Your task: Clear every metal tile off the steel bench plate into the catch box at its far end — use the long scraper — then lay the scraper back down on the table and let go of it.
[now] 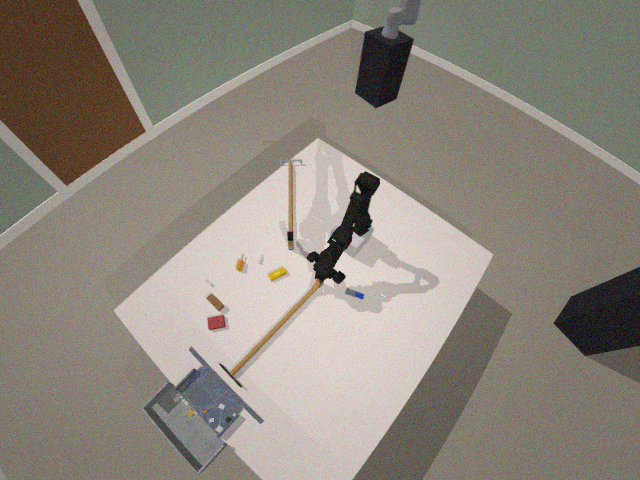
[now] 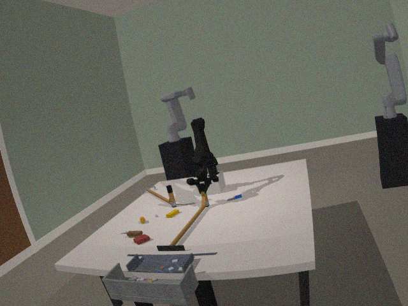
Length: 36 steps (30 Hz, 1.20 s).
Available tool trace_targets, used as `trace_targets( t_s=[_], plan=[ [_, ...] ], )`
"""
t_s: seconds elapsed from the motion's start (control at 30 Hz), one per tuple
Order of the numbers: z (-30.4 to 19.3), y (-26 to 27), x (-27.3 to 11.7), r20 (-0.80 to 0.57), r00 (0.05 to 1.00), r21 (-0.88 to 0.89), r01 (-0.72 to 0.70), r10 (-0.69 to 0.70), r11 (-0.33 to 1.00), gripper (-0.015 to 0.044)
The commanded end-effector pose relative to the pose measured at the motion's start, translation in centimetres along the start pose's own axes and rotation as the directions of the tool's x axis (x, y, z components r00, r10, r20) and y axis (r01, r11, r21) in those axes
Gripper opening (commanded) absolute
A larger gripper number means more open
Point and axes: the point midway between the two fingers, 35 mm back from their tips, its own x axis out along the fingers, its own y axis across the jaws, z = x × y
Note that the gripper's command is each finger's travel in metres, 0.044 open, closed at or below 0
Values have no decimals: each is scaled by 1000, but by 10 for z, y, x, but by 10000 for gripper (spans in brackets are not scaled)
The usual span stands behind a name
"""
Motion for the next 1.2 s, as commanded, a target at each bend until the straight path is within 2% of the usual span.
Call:
trace_targets(
  t_s=[0.0,0.7,1.17],
  plan=[
    [0,8,-1,6,1000,-4,-5,5,1000,0],
    [-3,30,-4,9,1000,-8,-9,9,1000,0],
    [14,35,6,12,1000,-11,-13,13,1000,0]
  ],
)
